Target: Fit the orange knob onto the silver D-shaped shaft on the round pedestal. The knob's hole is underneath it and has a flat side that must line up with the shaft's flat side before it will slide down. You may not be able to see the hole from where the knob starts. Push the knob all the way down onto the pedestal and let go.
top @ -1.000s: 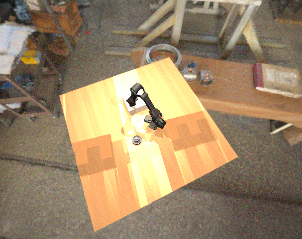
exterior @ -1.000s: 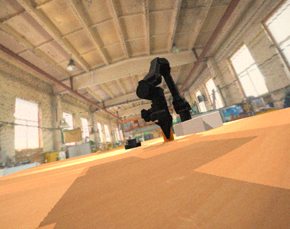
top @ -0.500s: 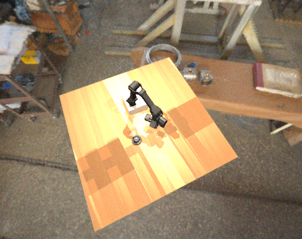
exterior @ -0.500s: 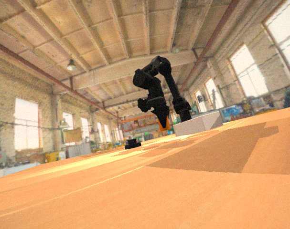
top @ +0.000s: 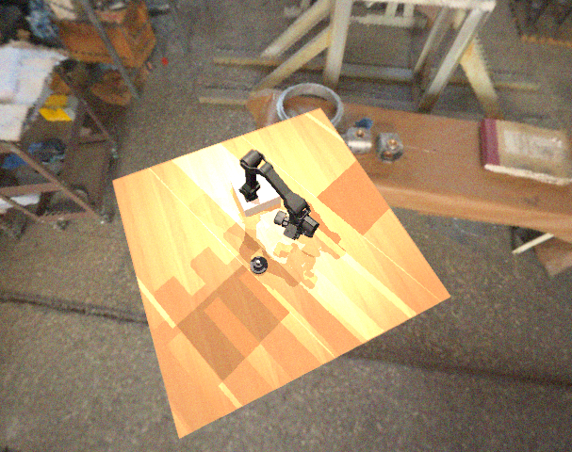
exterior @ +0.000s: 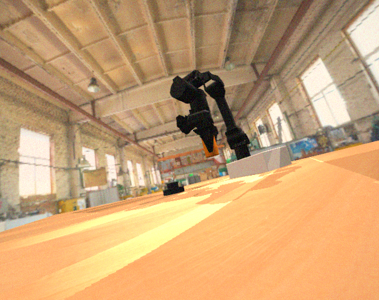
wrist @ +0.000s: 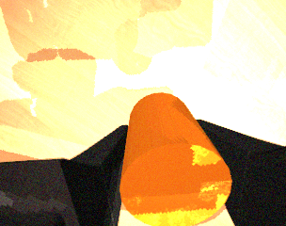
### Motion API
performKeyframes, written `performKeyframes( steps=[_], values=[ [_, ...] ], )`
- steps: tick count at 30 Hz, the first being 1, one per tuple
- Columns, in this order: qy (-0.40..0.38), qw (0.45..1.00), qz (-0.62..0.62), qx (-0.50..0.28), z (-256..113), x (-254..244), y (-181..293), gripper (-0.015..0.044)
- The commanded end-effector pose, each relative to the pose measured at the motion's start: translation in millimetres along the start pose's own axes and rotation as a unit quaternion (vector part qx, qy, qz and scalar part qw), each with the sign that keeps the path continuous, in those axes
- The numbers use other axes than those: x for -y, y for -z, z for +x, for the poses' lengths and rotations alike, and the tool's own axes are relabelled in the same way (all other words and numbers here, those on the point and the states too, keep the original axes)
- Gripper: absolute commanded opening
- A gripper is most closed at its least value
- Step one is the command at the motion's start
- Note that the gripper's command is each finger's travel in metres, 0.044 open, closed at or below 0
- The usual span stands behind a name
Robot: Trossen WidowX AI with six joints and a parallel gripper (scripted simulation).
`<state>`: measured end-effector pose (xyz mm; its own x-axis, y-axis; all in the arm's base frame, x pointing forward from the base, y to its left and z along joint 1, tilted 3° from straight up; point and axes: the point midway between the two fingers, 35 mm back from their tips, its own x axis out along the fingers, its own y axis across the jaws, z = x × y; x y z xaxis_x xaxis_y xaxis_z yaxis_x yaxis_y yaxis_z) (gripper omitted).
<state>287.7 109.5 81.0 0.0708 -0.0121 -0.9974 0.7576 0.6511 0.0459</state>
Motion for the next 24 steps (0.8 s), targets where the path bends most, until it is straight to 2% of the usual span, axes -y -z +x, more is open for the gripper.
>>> performKeyframes(
  steps=[1,11,24],
  values=[
    [-0.006,1.000,0.003,0.003,-19,-2,-1,0.0000],
    [-0.004,1.000,0.002,0.004,-48,1,1,0.0000],
    [-0.004,1.000,0.005,0.005,-43,5,-23,0.0000]
  ],
)
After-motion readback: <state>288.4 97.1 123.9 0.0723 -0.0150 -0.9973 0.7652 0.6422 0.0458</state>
